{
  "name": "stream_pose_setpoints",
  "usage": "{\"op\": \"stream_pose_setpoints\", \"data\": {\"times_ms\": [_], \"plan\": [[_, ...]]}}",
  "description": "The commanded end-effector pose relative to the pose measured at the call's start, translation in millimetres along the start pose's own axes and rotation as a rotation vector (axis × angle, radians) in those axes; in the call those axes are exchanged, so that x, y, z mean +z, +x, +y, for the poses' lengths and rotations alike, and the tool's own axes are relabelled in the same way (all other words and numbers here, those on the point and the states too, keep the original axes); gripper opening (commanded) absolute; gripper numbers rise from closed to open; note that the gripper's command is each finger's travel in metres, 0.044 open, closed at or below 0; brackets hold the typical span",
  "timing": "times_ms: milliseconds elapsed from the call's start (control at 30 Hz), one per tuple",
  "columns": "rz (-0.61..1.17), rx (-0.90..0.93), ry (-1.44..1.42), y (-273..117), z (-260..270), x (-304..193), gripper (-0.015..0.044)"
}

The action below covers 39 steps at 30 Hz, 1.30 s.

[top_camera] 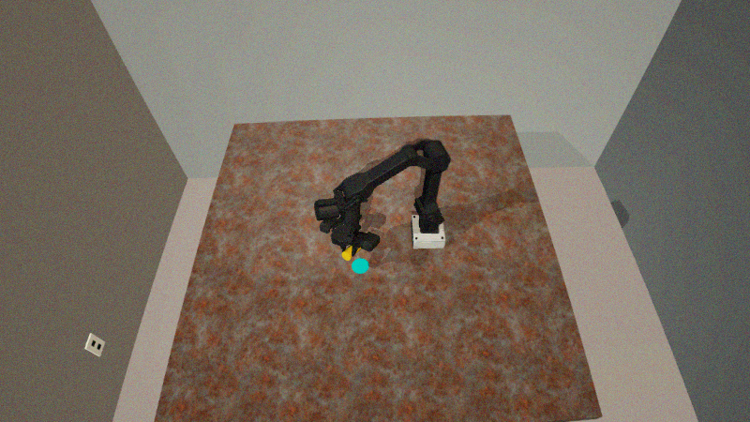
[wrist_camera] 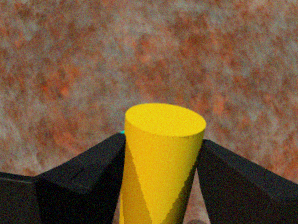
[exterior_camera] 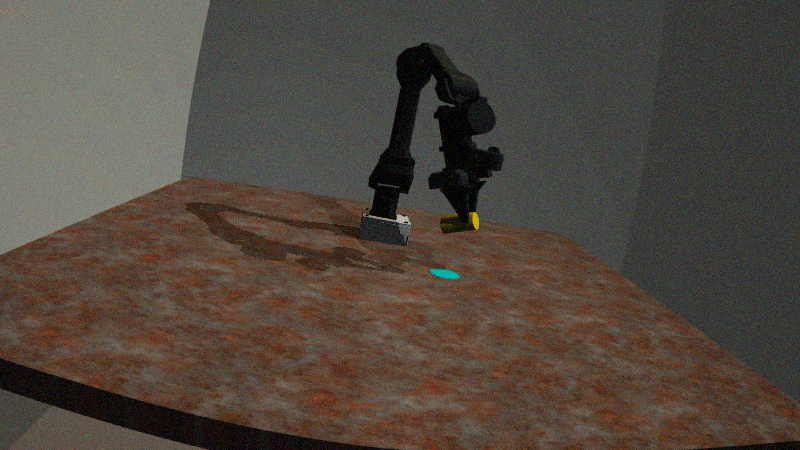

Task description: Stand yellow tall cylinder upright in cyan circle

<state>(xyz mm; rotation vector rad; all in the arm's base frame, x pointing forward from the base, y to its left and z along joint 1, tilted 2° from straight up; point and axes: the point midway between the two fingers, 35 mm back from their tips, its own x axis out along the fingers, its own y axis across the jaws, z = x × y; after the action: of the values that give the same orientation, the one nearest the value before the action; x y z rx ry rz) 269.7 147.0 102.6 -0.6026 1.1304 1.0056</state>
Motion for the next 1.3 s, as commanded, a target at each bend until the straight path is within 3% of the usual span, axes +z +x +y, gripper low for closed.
{"op": "stream_pose_setpoints", "data": {"times_ms": [0, 1267], "plan": [[-0.035, 0.003, 0.015, 1, -2, 2, 0.0105], [-0.306, 0.027, 0.081, 12, -18, 6, 0.0105]]}}
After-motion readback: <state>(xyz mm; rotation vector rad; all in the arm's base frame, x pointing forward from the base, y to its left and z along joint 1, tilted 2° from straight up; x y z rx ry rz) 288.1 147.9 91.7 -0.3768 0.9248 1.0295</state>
